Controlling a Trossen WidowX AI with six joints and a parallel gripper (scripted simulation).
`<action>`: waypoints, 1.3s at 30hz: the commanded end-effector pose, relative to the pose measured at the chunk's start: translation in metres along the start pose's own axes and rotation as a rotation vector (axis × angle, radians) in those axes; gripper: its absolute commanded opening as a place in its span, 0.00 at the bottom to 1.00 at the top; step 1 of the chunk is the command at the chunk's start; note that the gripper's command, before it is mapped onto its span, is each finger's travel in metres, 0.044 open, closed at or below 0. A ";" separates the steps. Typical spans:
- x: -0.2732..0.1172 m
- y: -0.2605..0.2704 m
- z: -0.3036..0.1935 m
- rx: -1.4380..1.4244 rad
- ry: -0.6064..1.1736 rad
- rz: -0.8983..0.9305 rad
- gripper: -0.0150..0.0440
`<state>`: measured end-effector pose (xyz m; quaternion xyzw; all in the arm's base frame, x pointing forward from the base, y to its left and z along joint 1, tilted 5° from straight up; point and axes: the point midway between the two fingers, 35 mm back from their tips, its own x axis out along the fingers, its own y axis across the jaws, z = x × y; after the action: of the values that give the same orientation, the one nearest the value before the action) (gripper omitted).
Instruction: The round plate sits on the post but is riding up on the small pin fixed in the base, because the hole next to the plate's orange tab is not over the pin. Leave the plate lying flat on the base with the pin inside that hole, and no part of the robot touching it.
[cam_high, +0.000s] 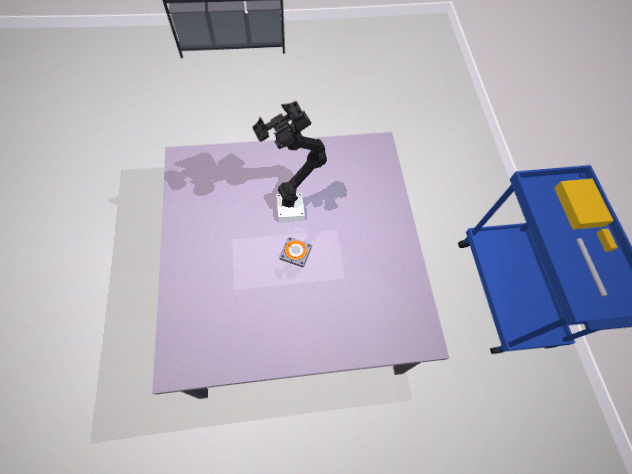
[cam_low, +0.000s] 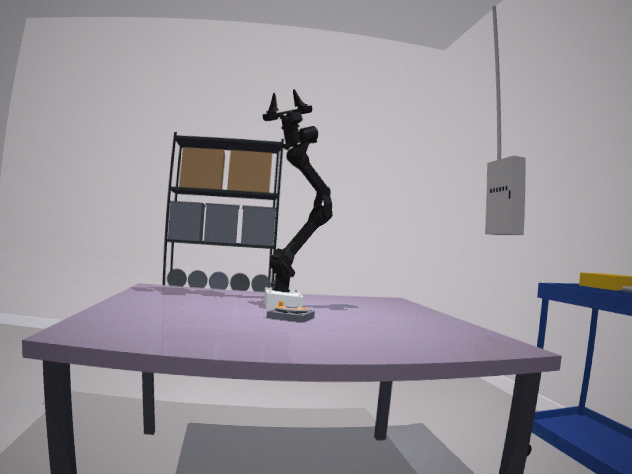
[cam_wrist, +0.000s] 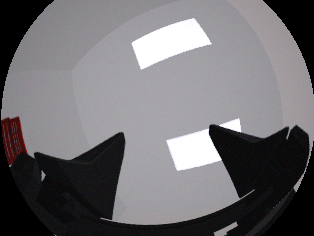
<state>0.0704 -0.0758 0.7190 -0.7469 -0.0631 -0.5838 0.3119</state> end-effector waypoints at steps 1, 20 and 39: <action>0.000 0.007 0.001 0.020 -0.004 0.018 0.89; -0.118 0.271 0.163 0.885 -0.103 1.055 0.25; -0.408 0.298 0.298 0.991 0.121 2.247 0.25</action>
<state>0.3438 -0.0705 0.2443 -0.2153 0.3317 0.0268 0.9181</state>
